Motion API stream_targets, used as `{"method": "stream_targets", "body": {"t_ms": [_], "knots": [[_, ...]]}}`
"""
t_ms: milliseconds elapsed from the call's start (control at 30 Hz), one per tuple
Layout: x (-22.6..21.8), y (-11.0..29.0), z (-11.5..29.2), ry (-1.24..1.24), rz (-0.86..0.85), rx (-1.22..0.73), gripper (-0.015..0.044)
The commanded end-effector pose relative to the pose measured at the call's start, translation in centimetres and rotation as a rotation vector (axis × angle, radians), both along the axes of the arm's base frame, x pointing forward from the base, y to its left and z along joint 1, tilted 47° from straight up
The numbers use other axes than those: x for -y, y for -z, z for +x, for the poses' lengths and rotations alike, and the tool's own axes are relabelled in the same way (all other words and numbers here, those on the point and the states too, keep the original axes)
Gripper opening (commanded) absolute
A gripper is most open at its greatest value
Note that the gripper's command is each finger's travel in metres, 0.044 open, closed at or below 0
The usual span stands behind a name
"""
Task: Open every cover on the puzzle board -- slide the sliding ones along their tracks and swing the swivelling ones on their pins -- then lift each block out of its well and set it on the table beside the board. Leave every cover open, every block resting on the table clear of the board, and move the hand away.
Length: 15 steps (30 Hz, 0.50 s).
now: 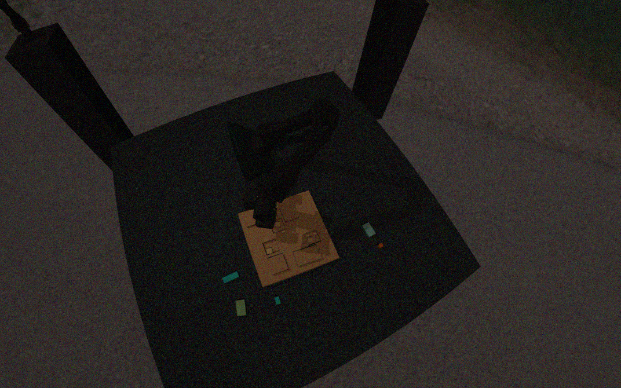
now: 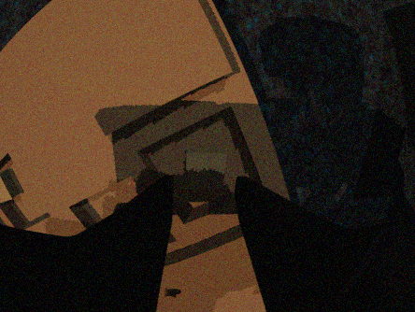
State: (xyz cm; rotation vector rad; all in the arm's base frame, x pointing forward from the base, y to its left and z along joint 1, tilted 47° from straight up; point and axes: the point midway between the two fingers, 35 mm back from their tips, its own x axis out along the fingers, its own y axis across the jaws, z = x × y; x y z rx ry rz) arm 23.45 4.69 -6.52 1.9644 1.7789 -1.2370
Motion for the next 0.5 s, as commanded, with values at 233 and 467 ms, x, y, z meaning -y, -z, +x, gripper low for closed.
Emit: {"method": "stream_targets", "body": {"t_ms": [233, 467], "knots": [[-0.56, 0.51, -0.10, 0.004, 0.003, -0.003, 0.0144], [-0.85, 0.79, -0.14, 0.004, 0.003, -0.003, 0.0144]]}}
